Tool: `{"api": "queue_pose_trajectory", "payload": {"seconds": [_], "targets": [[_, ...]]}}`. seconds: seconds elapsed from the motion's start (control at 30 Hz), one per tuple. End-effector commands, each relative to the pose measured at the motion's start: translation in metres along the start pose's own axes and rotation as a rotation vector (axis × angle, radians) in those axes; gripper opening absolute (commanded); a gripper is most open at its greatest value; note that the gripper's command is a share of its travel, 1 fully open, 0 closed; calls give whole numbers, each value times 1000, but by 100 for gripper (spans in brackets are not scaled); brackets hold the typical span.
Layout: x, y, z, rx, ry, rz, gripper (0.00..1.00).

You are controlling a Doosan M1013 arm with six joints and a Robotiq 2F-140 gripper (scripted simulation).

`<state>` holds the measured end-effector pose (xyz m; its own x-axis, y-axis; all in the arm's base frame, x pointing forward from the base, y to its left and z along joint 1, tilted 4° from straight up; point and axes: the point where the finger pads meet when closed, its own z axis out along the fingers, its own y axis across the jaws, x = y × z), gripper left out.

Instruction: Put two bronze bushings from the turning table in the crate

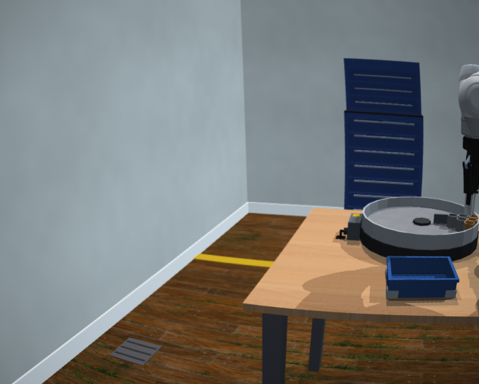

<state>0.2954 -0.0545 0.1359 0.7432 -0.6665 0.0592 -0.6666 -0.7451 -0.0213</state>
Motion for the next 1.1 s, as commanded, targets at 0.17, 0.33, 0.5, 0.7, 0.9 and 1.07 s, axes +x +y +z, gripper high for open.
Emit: {"api": "queue_pose_trajectory", "payload": {"seconds": [0.17,0.33,0.5,0.7,0.9,1.07], "targets": [[-2,-2,2,4,-1,-5,10],[-2,-2,2,4,-1,-5,10],[-2,-2,2,4,-1,-5,10],[-2,-2,2,4,-1,-5,10],[-3,-2,7,4,-1,-5,10],[-3,-2,25,4,-1,-5,10]]}}
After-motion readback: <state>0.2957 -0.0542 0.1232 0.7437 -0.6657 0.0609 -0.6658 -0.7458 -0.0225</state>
